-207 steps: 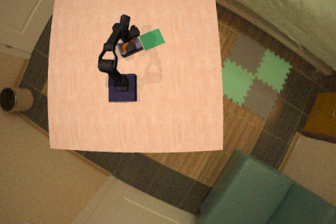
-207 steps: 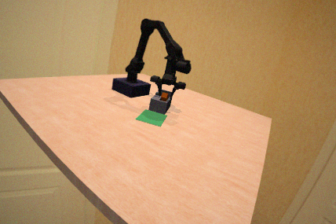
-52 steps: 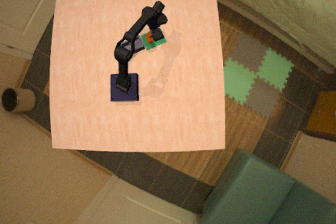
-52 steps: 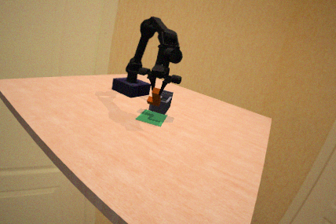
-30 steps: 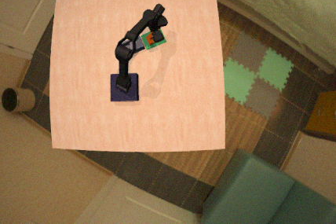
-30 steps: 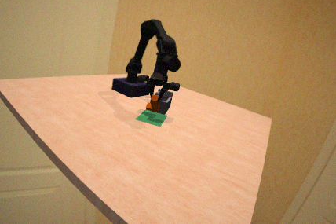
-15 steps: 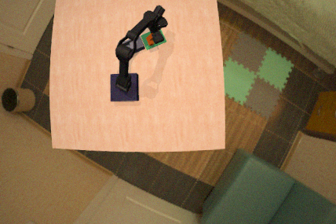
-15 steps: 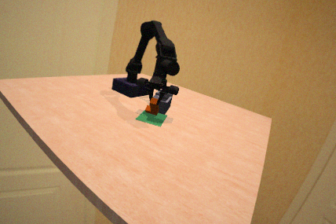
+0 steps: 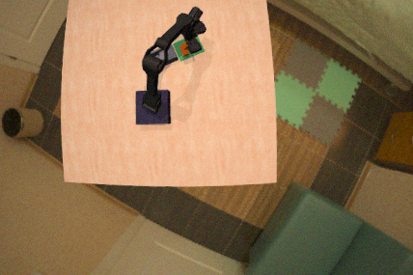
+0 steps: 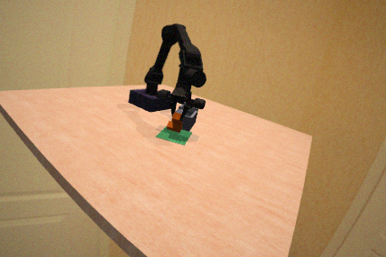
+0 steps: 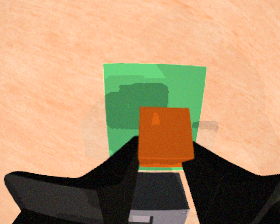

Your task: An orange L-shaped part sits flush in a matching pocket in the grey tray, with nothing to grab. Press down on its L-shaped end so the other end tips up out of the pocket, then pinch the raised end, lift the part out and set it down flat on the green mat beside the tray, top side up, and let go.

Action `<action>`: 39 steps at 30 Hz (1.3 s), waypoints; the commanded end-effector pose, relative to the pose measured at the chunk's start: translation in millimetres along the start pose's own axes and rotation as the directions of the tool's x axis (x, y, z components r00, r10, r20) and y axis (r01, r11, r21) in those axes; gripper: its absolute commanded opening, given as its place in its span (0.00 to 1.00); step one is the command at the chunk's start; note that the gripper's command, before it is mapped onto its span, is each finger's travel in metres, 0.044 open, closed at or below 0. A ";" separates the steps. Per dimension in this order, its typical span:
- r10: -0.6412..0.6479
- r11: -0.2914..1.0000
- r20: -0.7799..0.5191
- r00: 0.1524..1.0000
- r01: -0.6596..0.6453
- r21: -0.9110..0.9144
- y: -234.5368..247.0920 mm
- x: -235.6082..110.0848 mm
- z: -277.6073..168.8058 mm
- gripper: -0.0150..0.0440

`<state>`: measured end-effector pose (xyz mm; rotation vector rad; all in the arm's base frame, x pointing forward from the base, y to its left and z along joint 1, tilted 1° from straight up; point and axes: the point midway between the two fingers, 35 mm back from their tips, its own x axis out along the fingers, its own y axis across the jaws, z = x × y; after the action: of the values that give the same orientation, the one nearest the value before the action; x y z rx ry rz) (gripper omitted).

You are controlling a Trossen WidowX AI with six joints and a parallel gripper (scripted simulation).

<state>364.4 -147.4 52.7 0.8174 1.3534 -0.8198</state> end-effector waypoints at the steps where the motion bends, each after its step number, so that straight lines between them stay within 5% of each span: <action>1: 0.000 1.000 0.000 1.000 0.000 0.000 0.0 0.0 0.0 0.30; 10: 0.000 1.000 0.000 1.000 0.000 0.000 0.2 -2.3 0.3 0.70; 15: 0.001 1.000 -0.001 1.000 -0.001 -0.002 2.2 -45.1 2.6 0.92; 20: 0.002 1.000 -0.003 1.000 -0.002 -0.003 0.2 -86.1 0.2 0.93; 39: 0.006 1.000 0.008 1.000 -0.006 0.000 1.5 -81.8 2.8 0.93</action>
<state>362.9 -146.7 135.6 0.8168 1.3419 -0.8168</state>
